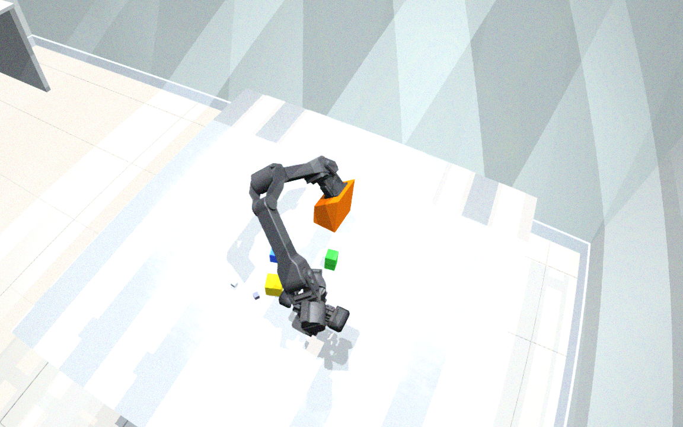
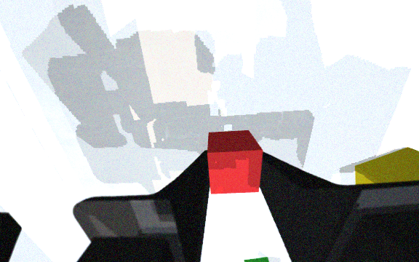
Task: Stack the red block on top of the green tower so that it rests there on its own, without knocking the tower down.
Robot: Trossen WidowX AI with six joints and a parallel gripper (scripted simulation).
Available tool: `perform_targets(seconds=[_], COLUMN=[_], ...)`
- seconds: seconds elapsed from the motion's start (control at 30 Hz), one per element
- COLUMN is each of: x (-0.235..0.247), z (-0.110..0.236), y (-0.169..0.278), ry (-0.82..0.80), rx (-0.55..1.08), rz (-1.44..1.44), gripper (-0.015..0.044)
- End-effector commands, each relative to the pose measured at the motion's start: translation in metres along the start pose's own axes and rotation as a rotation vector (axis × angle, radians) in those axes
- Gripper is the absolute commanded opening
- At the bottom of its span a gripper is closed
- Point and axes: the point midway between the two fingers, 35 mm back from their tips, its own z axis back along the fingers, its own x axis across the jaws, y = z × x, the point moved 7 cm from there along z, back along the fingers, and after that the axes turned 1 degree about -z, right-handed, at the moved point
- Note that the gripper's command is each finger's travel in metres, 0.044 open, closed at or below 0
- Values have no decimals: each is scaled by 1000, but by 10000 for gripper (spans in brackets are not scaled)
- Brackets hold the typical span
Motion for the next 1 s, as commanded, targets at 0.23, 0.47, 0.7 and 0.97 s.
perform_targets(seconds=[0.23, 0.47, 0.7, 0.97], x=[1, 1, 2, 2], z=[39, 76, 110, 117], y=[0, 0, 1, 0], ry=[4, 2, 1, 2], rx=[-4, -4, -3, -8], rz=[5, 5, 6, 8], gripper=[0, 0, 0, 0])
